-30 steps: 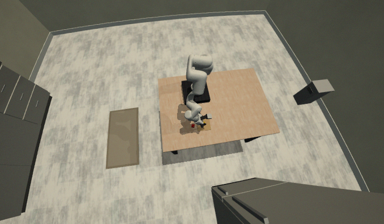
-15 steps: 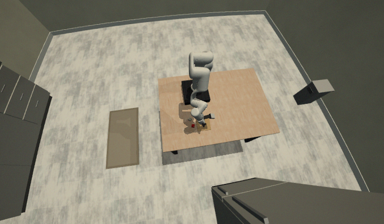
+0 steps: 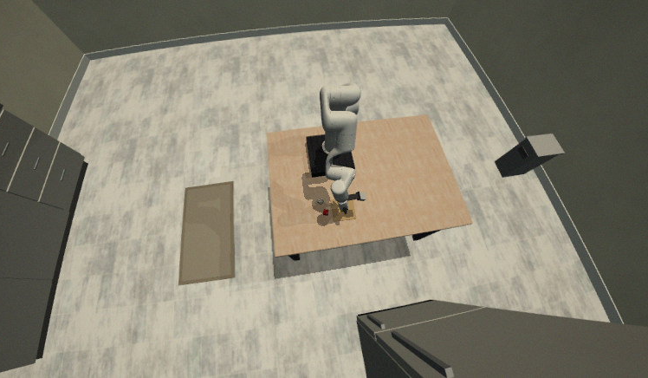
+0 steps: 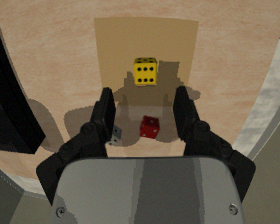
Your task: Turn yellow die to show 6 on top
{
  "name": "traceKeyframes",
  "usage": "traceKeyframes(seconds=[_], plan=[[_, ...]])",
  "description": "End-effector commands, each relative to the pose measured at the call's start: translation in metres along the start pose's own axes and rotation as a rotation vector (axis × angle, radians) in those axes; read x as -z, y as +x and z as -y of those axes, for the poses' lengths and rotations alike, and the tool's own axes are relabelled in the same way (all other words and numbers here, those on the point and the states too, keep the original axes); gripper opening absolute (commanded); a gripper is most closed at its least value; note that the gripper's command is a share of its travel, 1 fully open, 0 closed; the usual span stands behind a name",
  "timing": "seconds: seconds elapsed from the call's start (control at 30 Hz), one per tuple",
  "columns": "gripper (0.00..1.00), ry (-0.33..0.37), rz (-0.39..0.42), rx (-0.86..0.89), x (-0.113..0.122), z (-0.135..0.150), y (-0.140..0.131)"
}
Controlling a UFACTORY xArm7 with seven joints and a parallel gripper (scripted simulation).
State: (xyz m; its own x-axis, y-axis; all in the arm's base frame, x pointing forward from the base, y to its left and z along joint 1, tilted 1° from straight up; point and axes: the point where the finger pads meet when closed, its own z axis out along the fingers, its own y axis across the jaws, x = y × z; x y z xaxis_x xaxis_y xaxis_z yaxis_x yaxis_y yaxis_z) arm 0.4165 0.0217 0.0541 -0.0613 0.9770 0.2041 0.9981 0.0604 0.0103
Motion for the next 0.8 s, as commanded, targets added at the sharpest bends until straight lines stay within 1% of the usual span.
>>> traceKeyframes(seconds=[0.0,0.07,0.13,0.27,0.37,0.4,0.77], plan=[[0.69,0.005,0.111,-0.003,0.0008,-0.0005,0.0016],[0.69,0.000,0.151,-0.002,0.0011,-0.0013,0.0030],[0.69,0.000,0.151,-0.002,0.0011,-0.0013,0.0030],[0.69,-0.012,0.196,0.001,0.0016,-0.0028,0.0054],[0.69,-0.014,0.201,0.001,0.0017,-0.0030,0.0058],[1.00,-0.014,0.201,0.001,0.0017,-0.0030,0.0058],[1.00,-0.014,0.201,0.001,0.0017,-0.0030,0.0058]])
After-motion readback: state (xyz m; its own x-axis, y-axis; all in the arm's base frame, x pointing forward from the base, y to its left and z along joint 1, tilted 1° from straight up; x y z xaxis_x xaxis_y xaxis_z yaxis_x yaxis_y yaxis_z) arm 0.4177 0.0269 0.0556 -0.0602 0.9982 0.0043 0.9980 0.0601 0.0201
